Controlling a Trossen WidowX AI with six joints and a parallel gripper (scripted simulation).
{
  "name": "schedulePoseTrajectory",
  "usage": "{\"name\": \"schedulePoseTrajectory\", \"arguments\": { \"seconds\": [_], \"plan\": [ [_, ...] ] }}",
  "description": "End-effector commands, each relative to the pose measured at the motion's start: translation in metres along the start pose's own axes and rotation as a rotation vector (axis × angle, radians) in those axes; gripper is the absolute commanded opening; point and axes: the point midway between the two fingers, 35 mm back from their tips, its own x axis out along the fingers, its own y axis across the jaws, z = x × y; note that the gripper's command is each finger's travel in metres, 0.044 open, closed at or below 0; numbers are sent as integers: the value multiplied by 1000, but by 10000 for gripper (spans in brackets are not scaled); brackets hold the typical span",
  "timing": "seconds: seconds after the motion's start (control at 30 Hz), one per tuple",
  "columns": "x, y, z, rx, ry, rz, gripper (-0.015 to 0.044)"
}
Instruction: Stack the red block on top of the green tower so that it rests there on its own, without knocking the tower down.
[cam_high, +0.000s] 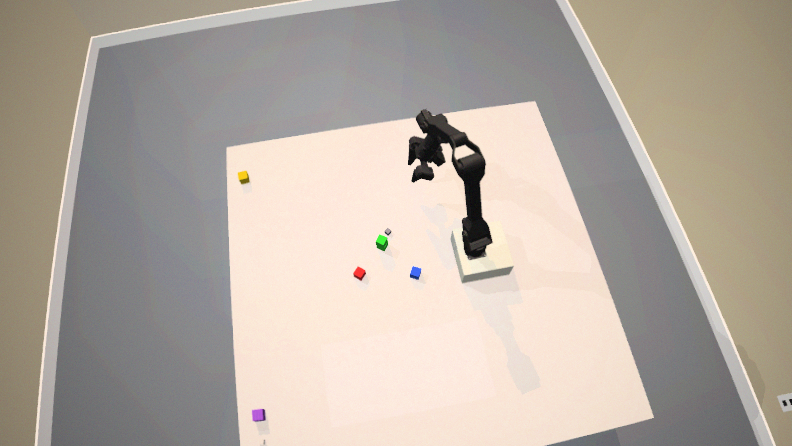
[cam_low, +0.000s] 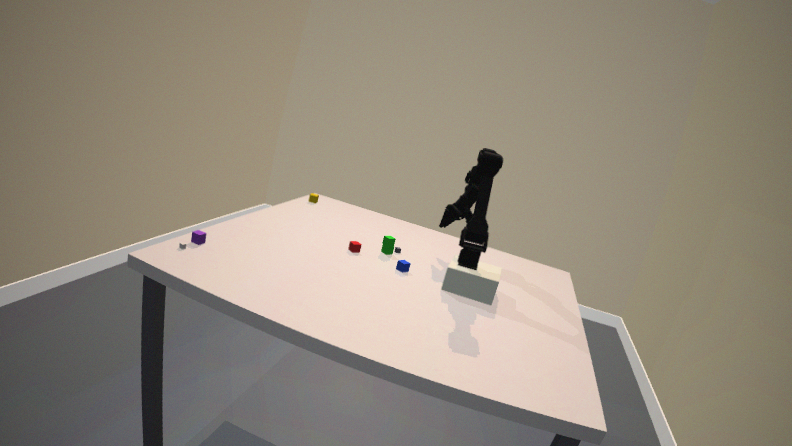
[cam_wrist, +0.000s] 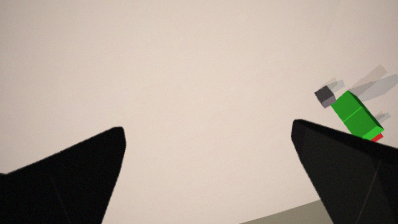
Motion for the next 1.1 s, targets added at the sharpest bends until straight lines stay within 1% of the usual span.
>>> {"name": "schedulePoseTrajectory", "arguments": {
  "seconds": [0.0,0.03,0.13,0.47,0.63,0.83,1.07],
  "plan": [
    [1,-1,-1,-5,0,-1,426],
    [2,-3,-5,-19,0,-3,440],
    [12,-15,-25,-102,0,-17,440],
    [46,-51,-71,-504,-98,-92,440],
    [62,-76,-92,-731,-146,-135,440],
    [83,-114,-121,-946,-147,-197,440],
    [102,-148,-141,-1229,-199,-248,440]
  ]
}}
